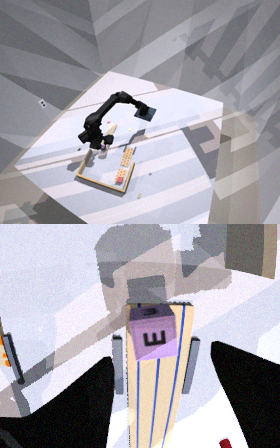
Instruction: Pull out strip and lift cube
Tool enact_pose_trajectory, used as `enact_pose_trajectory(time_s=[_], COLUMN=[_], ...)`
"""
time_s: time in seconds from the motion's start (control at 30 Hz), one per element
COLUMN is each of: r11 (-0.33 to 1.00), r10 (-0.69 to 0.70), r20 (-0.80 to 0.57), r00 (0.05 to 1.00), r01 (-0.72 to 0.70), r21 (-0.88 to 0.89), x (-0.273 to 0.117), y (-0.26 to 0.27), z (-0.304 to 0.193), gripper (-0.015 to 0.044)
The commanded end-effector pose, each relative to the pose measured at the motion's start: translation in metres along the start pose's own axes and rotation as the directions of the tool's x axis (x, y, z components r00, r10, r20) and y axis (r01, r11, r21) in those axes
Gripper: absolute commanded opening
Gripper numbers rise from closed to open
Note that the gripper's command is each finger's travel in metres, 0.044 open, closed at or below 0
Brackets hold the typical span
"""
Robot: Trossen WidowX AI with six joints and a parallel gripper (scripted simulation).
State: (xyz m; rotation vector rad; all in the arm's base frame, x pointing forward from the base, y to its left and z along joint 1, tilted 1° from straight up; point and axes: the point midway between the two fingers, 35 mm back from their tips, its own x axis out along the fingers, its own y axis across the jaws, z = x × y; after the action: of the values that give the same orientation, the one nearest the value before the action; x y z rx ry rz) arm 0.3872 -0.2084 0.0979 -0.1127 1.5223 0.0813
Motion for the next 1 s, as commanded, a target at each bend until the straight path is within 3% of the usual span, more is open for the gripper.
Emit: enact_pose_trajectory(time_s=[0.0,0.97], r11=[1.0,1.0], r10=[0.008,0.008], r20=[-0.008,-0.008], r00=[1.0,1.0], r01=[-0.008,-0.008], r21=[0.006,0.006], x=[0.012,0.048], y=[0.001,0.002], z=[0.0,-0.001], gripper=[0.025,0.025])
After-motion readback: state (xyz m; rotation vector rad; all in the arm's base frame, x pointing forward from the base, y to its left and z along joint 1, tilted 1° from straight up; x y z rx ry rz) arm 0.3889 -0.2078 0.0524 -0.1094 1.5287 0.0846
